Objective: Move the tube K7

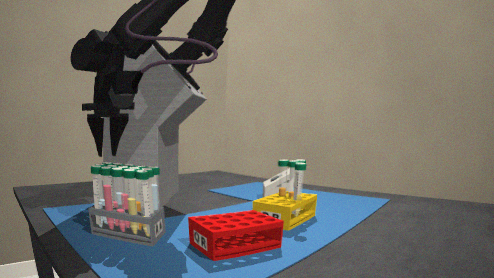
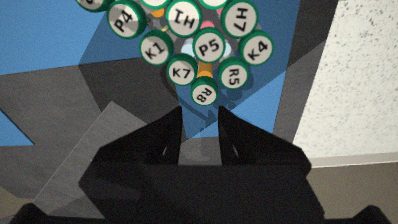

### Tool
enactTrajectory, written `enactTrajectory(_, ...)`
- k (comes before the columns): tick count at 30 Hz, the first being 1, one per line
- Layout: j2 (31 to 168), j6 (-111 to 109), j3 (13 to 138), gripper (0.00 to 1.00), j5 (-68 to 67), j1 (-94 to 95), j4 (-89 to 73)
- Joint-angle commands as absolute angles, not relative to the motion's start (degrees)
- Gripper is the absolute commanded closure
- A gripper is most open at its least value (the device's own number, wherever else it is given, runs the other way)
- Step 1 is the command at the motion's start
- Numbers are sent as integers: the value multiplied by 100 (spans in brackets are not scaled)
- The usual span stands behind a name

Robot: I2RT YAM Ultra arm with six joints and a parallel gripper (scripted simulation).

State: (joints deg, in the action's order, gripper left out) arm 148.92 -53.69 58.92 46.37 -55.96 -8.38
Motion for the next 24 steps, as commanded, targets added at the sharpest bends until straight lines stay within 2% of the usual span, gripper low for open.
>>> enactTrajectory(1,15020,-5134,6104,70,4742,-5600,-553)
enactTrajectory(24,15100,-4945,5714,70,4747,-5538,-190)
